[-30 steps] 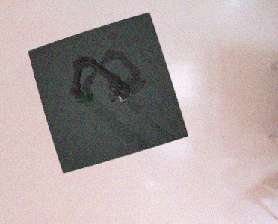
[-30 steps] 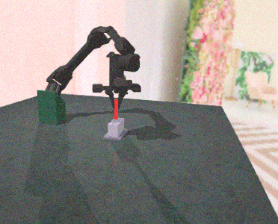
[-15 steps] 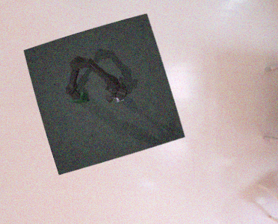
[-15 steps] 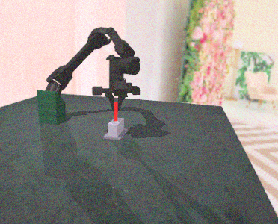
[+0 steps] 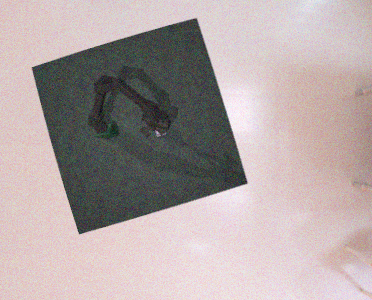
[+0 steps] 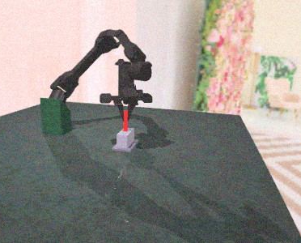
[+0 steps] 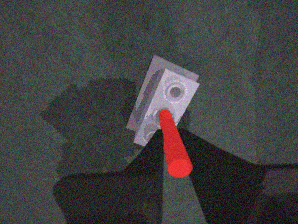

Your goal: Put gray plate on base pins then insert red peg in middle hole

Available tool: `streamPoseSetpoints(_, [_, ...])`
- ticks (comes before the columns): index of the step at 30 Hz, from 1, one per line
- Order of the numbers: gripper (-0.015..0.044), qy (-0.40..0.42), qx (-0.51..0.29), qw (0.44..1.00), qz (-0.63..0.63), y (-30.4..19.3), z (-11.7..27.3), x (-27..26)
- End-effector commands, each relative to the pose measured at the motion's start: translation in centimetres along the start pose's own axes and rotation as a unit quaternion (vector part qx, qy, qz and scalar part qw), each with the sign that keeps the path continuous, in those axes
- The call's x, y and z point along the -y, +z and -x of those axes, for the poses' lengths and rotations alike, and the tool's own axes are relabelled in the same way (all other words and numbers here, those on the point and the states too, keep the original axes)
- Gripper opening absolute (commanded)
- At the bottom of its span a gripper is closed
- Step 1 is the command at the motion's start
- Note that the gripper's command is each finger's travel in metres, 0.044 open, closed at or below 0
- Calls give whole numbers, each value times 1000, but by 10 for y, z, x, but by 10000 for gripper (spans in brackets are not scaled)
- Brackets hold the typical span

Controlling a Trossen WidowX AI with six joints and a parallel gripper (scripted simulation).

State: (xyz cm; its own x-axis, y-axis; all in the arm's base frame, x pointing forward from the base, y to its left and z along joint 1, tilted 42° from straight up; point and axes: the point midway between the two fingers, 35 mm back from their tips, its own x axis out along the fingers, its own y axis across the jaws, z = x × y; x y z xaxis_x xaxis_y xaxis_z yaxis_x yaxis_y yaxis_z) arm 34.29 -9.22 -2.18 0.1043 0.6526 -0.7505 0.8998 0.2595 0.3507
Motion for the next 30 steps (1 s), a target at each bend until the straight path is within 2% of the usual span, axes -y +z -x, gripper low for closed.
streamPoseSetpoints(1, [0, 0, 0, 1000, -1, -1, -1, -2])
streamPoseSetpoints(13, [0, -1, 0, 1000, 1, -1, -1, -1])
streamPoseSetpoints(19, [150, -1, 0, 1000, 1, -1, -1, -1])
streamPoseSetpoints(30, [150, -1, 0, 1000, 1, -1, -1, -2])
